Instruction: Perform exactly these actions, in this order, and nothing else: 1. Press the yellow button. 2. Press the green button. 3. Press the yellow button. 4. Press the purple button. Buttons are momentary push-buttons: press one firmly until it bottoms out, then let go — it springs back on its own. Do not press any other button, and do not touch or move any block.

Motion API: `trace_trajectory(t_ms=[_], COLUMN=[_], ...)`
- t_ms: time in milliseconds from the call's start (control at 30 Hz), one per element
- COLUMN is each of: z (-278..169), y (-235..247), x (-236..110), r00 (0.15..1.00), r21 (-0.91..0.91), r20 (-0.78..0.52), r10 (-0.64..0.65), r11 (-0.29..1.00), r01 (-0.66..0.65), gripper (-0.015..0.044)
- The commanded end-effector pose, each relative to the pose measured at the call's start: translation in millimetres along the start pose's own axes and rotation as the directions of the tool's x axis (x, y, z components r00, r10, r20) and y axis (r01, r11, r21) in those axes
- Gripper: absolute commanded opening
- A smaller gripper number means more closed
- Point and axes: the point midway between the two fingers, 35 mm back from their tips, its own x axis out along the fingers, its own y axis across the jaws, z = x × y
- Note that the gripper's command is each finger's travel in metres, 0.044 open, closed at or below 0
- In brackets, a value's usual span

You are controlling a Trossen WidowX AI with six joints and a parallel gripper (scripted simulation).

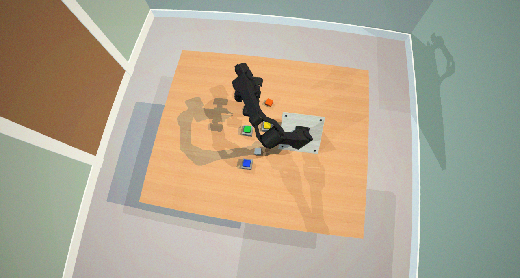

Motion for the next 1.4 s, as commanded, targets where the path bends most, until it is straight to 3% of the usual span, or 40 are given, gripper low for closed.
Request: trace_trajectory(t_ms=[0, 200, 400, 1367], z=[26.3, 26.5, 26.3, 26.2], y=[-23.9, -24.0, -23.0, -22.4], x=[7.7, 10.3, 69.5, 103.9], r00=[1.0, 1.0, 1.0, 1.0], r21=[0.004, 0.004, 0.004, 0.003], r20=[-0.003, -0.003, -0.002, -0.002], r10=[0.006, 0.006, 0.008, 0.009], r11=[1.0, 1.0, 1.0, 1.0], r01=[-0.006, -0.006, -0.008, -0.009], gripper=[0.002, 0.002, 0.002, 0.002])
